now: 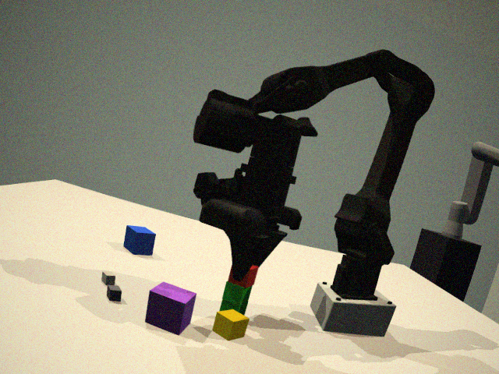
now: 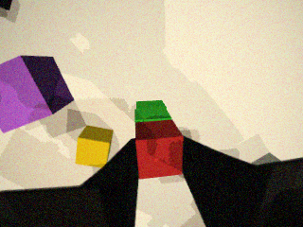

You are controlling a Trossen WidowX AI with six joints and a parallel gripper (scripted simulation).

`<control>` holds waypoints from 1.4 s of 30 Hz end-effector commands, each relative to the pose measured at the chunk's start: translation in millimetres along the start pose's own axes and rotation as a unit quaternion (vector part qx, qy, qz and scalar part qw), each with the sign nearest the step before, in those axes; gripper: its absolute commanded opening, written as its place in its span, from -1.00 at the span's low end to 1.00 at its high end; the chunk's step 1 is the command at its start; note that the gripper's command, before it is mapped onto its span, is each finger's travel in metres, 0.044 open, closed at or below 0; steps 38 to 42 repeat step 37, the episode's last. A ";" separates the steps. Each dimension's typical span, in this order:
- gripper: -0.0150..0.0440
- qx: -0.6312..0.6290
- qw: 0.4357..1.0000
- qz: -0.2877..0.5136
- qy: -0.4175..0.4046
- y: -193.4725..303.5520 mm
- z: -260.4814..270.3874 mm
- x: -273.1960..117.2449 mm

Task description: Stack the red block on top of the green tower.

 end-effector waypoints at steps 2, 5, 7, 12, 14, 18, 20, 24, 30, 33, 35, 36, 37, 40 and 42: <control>-0.31 0.000 1.000 0.000 0.000 0.0 0.0 0.0; -0.05 0.000 1.000 0.000 0.000 0.0 0.0 0.0; 0.13 0.000 1.000 0.000 0.000 0.0 0.0 0.0; 0.58 0.000 1.000 0.000 0.000 0.0 0.0 0.0; 0.75 0.000 1.000 0.000 0.000 0.0 0.0 0.0; 1.00 0.000 1.000 0.000 0.000 0.0 0.0 0.0; 1.00 0.000 1.000 0.000 0.000 0.0 0.0 0.0; 1.00 0.000 1.000 0.000 0.000 0.0 0.0 0.0; 1.00 0.000 1.000 0.000 0.000 0.0 0.0 0.0; 1.00 0.000 1.000 0.000 0.000 0.0 0.0 0.0; 1.00 0.000 1.000 0.000 0.000 0.0 0.0 0.0; 1.00 0.000 1.000 0.000 0.000 0.0 0.0 0.0; 1.00 0.000 1.000 0.000 0.000 0.0 0.0 0.0; 1.00 0.000 1.000 0.000 0.000 0.0 0.0 0.0; 1.00 0.000 1.000 0.000 0.000 0.0 0.0 0.0</control>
Point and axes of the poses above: the point midway between the two fingers, 35 mm back from their tips, its own x axis out along the fingers, its own z axis across the jaws, y = z × x, the point moved 8 cm from there along -x, back along the fingers, and after that the axes turned 3 degrees about -x, right-handed, at the moved point
